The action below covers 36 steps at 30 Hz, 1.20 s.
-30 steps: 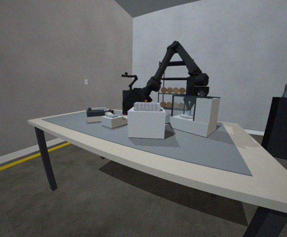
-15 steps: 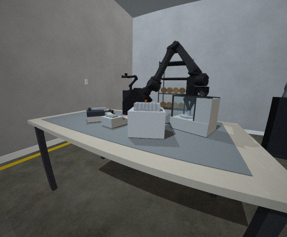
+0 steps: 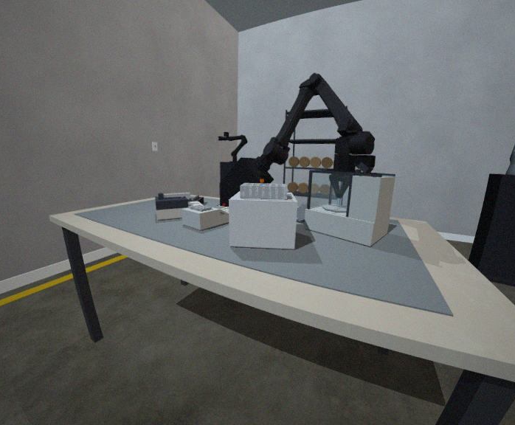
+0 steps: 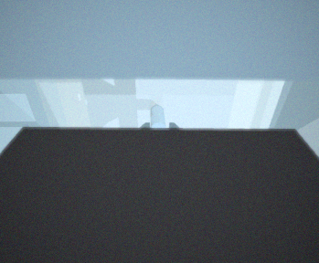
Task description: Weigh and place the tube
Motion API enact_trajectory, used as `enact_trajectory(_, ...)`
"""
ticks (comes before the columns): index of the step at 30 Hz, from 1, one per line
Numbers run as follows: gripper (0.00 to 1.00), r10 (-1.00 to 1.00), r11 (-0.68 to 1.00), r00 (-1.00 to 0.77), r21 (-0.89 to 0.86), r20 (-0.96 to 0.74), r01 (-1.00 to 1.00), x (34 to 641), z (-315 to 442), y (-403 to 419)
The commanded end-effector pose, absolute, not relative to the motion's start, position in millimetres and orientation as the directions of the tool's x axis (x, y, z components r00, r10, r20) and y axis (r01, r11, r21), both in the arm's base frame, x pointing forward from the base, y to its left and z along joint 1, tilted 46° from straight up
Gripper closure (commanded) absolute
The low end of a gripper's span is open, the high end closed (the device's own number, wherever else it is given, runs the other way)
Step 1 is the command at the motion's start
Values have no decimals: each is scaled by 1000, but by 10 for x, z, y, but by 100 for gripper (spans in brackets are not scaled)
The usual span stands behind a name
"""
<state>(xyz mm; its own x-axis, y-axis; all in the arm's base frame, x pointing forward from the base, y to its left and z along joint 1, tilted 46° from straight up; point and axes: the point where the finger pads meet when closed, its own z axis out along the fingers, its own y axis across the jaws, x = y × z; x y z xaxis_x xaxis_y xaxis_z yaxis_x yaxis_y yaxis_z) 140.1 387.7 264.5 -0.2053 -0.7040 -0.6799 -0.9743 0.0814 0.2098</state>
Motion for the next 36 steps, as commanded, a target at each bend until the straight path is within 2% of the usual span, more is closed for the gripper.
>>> enact_trajectory(1,64,-674,83,-203,201,-710,-976,1404,2808,3892)
enact_trajectory(26,64,-686,80,-200,201,-700,-976,1424,2783,3903)
enact_trajectory(36,64,-666,79,-188,182,-722,-980,1478,3071,3758)
